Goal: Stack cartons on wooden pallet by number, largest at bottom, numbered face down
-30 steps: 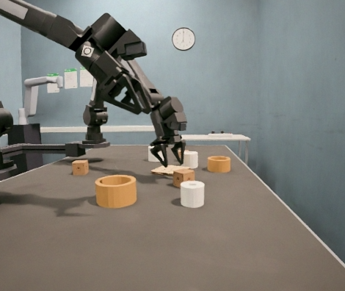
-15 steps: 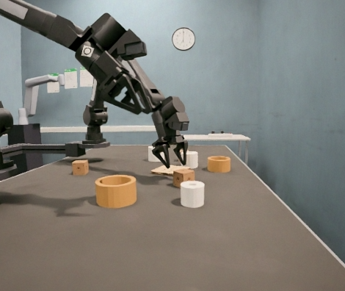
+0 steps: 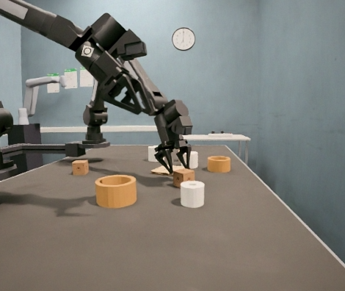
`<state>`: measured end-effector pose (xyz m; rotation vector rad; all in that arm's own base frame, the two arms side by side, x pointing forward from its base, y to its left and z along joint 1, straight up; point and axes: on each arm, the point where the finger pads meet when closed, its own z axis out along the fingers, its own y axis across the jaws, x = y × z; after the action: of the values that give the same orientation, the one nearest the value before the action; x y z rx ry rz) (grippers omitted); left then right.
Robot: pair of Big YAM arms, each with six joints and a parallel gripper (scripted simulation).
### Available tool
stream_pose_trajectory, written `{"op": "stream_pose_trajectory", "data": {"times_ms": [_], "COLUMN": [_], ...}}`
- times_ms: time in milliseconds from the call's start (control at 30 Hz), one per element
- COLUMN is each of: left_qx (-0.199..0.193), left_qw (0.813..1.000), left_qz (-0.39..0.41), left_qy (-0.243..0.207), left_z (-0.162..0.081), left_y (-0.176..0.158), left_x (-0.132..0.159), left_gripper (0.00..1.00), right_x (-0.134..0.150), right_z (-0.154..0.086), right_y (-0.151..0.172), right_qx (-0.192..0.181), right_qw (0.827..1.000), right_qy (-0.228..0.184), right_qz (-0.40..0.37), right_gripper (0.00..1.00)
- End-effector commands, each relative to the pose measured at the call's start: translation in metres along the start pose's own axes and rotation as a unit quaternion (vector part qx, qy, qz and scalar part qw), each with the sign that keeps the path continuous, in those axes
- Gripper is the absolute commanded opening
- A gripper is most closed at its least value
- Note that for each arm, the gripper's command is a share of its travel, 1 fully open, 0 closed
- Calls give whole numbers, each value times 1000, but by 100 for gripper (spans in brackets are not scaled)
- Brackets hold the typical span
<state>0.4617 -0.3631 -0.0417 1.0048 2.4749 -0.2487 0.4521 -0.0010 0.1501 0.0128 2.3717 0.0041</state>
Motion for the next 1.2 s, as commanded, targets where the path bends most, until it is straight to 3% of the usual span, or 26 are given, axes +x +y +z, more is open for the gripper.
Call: {"op": "stream_pose_trajectory", "data": {"times_ms": [0,833,1133,1167], "left_qx": [-2,-1,-2,-2], "left_qw": [1000,1000,1000,1000], "left_qz": [-3,-1,-2,-2], "left_qy": [-28,-28,-30,-30], "left_z": [8,40,38,38], "left_y": [-2,-4,-3,-3], "left_x": [-29,-30,-32,-32], "left_gripper": [74,74,74,66], "right_x": [-22,-22,-22,-22], "right_z": [-4,-4,-4,-4], "right_y": [0,0,0,0], "right_qx": [1,1,1,1], "right_qw": [1000,1000,1000,1000], "right_qy": [-16,-16,-16,-16], "right_qz": [-6,-6,-6,-6], "right_gripper": [100,100,100,100]}}
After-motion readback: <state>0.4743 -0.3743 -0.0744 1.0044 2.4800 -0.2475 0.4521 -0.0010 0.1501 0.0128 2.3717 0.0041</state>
